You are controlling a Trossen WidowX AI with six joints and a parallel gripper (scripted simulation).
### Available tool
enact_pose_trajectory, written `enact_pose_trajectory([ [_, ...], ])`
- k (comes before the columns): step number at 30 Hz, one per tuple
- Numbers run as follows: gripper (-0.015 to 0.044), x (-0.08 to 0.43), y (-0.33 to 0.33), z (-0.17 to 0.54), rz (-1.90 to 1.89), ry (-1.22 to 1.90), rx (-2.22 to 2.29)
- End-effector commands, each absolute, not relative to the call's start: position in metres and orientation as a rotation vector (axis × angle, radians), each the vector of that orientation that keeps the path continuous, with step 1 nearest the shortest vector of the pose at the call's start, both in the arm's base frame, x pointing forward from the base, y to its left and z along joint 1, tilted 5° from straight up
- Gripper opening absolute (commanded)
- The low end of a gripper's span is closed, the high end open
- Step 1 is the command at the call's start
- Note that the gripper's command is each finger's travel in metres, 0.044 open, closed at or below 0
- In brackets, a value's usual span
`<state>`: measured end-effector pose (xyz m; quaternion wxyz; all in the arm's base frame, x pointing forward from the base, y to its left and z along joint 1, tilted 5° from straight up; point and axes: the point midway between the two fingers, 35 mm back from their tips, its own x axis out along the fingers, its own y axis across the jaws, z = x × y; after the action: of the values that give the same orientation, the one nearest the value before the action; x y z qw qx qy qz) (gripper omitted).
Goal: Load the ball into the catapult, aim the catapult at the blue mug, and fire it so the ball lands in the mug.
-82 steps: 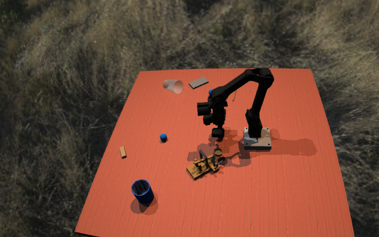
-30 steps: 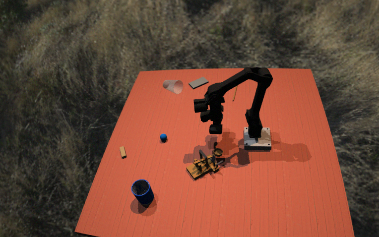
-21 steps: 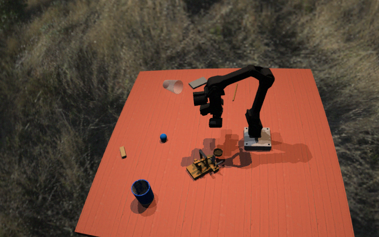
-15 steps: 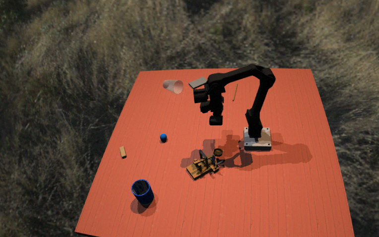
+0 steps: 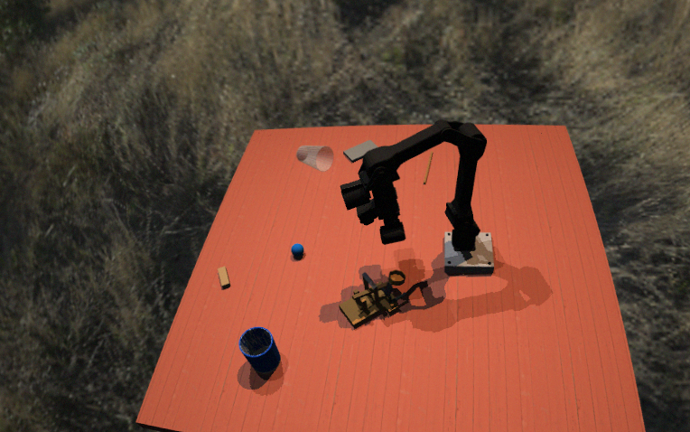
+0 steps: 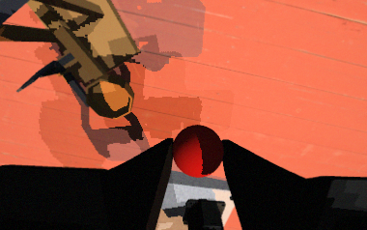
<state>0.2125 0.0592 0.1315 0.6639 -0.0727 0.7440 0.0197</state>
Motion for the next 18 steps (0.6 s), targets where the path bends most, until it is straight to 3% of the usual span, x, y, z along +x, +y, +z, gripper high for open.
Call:
enact_pose_trajectory([
  [1,0.0,0.215,0.075,0.126,0.106,1.728,-0.24],
  [18,0.0,0.213,0.147,0.098,0.337,1.863,-0.584],
])
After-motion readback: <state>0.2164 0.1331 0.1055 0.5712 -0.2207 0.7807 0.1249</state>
